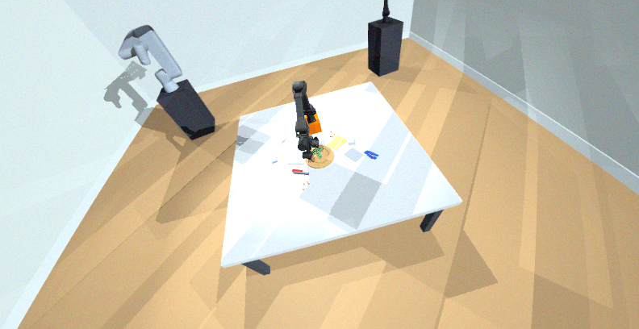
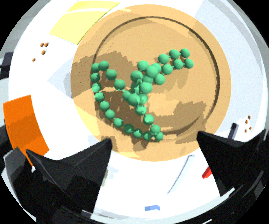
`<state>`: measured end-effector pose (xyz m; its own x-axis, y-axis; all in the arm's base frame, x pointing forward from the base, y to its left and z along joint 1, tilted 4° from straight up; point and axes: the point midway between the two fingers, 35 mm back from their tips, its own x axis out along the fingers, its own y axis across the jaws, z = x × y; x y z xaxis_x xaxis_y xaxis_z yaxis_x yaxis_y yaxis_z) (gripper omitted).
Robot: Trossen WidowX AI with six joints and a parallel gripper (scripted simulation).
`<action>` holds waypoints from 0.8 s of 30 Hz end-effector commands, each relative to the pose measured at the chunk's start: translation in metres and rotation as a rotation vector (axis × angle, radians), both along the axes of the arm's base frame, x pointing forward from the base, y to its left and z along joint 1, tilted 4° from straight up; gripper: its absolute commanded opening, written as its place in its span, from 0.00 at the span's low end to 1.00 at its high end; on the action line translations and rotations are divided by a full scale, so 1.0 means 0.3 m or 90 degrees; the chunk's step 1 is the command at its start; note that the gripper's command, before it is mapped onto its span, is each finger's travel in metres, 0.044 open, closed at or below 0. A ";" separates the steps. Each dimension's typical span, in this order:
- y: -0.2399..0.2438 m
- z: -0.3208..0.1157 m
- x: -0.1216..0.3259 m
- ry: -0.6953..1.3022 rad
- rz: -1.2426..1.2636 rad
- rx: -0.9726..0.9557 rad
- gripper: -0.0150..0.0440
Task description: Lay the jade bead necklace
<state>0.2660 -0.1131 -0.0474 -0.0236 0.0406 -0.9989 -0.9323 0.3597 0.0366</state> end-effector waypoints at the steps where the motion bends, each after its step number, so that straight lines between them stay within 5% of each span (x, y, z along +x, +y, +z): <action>1: 0.013 0.009 0.000 0.004 -0.074 -0.004 0.87; 10: 0.110 0.057 -0.006 0.024 -0.582 -0.014 0.47; 24: 0.234 0.116 -0.034 0.054 -1.265 -0.030 0.46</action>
<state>0.2714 -0.0702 -0.0220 -0.0062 0.0303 -0.9995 0.0825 0.9961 0.0297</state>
